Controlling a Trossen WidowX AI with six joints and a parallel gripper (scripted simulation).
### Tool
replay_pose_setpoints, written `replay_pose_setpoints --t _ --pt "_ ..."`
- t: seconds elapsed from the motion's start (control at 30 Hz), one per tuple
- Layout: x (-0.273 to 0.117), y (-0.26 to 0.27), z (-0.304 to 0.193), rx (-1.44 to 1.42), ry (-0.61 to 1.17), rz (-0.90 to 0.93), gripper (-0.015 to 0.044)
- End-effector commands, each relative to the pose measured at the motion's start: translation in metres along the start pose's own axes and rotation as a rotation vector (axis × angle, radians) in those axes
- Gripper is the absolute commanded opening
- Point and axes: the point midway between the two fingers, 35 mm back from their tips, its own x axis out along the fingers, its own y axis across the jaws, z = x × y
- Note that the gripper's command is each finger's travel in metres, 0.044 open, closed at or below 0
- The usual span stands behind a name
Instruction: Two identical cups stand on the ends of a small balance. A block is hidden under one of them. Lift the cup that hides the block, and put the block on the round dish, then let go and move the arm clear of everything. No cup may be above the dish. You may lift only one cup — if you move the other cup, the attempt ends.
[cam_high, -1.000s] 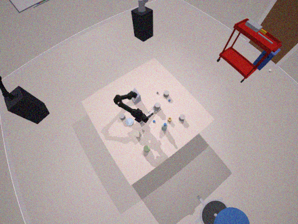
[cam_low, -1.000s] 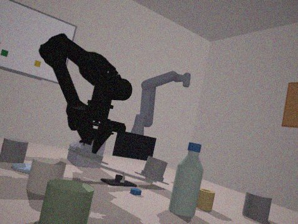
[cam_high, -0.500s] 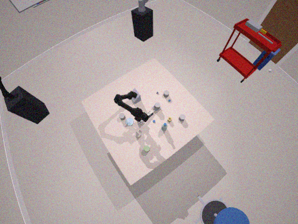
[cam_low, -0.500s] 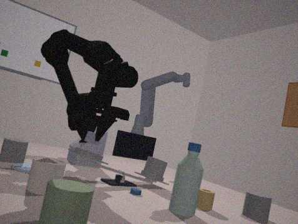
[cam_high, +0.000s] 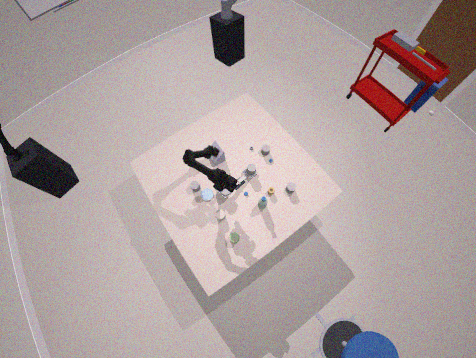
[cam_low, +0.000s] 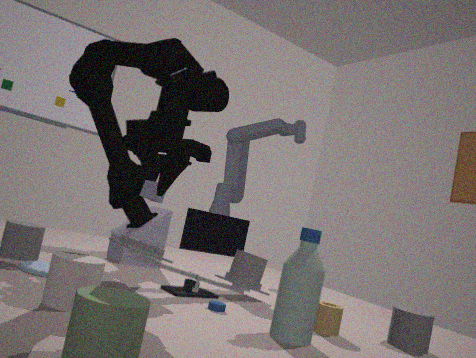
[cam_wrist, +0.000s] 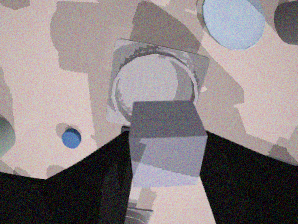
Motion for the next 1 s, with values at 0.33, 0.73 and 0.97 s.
replay_pose_setpoints --t 0.33,0.73,0.97 --pt "0.025 -0.023 0.03 0.005 0.026 0.007 0.0" --pt "0.047 -0.047 0.053 0.006 0.031 0.011 0.0" --pt "0.06 -0.062 0.065 0.006 0.028 0.012 0.0"
